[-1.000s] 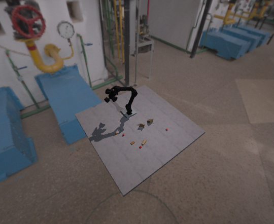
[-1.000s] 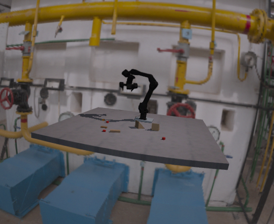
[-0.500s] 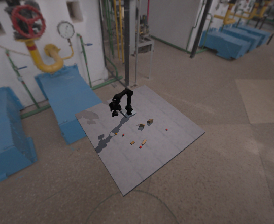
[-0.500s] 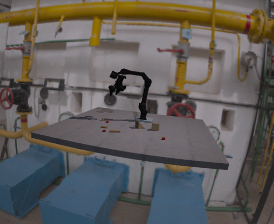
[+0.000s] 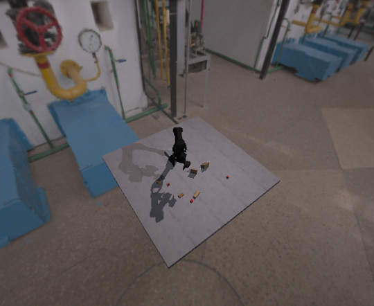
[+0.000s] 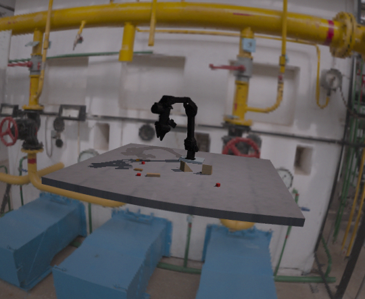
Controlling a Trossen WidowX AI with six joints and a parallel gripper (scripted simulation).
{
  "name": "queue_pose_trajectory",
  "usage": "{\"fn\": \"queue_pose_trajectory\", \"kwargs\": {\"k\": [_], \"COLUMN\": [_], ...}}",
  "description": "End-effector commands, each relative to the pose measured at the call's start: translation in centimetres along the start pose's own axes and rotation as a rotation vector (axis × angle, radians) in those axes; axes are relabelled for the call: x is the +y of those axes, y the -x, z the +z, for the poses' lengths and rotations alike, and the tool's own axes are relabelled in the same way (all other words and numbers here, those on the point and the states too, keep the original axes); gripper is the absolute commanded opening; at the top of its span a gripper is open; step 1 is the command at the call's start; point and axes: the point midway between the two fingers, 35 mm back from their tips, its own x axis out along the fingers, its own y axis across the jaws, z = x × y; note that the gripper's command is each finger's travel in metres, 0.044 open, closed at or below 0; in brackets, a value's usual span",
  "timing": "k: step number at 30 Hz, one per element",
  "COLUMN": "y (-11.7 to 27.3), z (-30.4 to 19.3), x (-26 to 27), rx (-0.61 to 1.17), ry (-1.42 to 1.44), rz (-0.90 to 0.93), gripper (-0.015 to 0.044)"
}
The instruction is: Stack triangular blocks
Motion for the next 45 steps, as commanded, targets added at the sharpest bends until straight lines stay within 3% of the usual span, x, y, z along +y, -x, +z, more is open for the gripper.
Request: {"fn": "queue_pose_trajectory", "kwargs": {"k": [1, 10, 17, 45], "y": [-0.5, -1.9, -2.9, -6.2], "z": [2.8, 14.2, 25.1, 26.8], "x": [-5.0, -15.8, -19.9, -19.6], "rx": [-0.062, -0.235, -0.36, -0.388], "ry": [0.184, 0.688, 1.034, 1.047], "rz": [-0.025, -0.049, -0.031, -0.002], "gripper": [0.044, 0.044, 0.044, 0.044]}}
